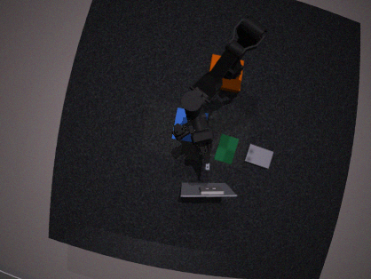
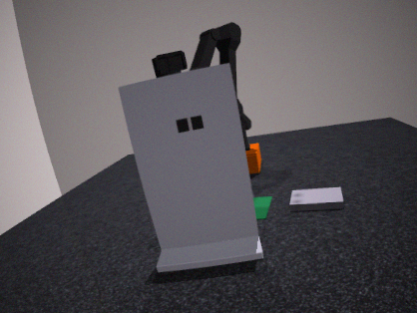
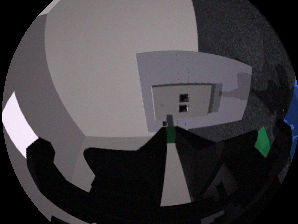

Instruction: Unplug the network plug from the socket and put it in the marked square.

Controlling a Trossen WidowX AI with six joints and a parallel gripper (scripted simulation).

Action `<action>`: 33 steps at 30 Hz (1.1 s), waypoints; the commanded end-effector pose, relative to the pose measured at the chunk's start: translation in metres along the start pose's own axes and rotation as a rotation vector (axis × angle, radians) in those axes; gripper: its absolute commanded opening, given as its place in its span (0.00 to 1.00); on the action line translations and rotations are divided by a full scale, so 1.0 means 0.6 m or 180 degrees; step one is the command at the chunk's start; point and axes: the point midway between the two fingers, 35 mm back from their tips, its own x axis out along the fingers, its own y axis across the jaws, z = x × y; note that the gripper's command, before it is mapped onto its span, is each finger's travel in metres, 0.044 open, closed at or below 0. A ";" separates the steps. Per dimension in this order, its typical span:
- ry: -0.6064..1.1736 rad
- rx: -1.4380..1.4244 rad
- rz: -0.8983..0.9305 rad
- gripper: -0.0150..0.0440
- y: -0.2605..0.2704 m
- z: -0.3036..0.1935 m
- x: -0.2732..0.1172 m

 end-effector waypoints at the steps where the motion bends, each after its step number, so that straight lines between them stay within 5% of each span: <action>1: 0.0011 -0.0037 0.0013 0.25 0.016 -0.003 -0.004; 9: -0.0030 0.0003 -0.0017 0.25 0.026 -0.006 -0.010; 33: -0.1516 0.1083 -0.1435 0.25 -0.138 0.038 -0.061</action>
